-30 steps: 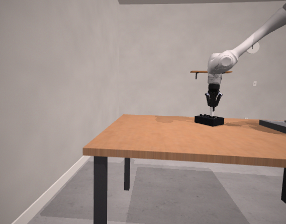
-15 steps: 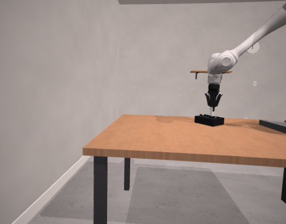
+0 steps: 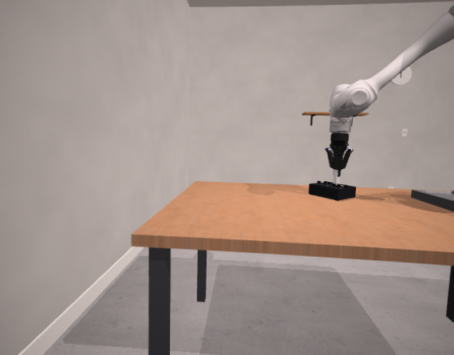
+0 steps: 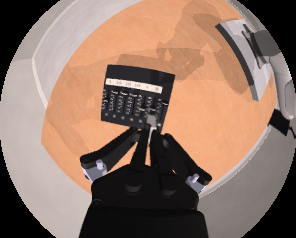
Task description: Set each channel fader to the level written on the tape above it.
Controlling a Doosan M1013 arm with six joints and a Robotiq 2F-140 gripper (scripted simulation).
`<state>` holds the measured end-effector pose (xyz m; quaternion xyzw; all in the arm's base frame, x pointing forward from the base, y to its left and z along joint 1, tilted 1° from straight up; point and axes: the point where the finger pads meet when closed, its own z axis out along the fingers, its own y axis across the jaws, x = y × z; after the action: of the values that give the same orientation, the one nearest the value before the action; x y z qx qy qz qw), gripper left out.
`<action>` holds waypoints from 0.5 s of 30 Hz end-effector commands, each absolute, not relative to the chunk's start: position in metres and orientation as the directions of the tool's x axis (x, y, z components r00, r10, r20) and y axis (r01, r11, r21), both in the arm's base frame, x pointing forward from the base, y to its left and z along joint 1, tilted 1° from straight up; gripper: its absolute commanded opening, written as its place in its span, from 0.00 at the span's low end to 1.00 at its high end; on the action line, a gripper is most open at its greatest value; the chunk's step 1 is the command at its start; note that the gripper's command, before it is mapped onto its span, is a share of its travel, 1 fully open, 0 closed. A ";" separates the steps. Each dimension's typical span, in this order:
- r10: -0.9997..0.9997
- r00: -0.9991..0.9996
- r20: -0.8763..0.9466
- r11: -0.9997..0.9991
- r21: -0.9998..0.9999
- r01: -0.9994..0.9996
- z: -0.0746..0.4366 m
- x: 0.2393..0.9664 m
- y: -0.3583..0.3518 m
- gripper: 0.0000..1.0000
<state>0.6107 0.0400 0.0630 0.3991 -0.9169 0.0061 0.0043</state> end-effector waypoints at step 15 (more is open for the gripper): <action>-0.732 -0.681 0.013 0.681 -0.008 -0.732 0.061 0.611 0.040 0.00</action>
<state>0.6107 0.0400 0.0612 0.3991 -0.9169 0.0061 0.0043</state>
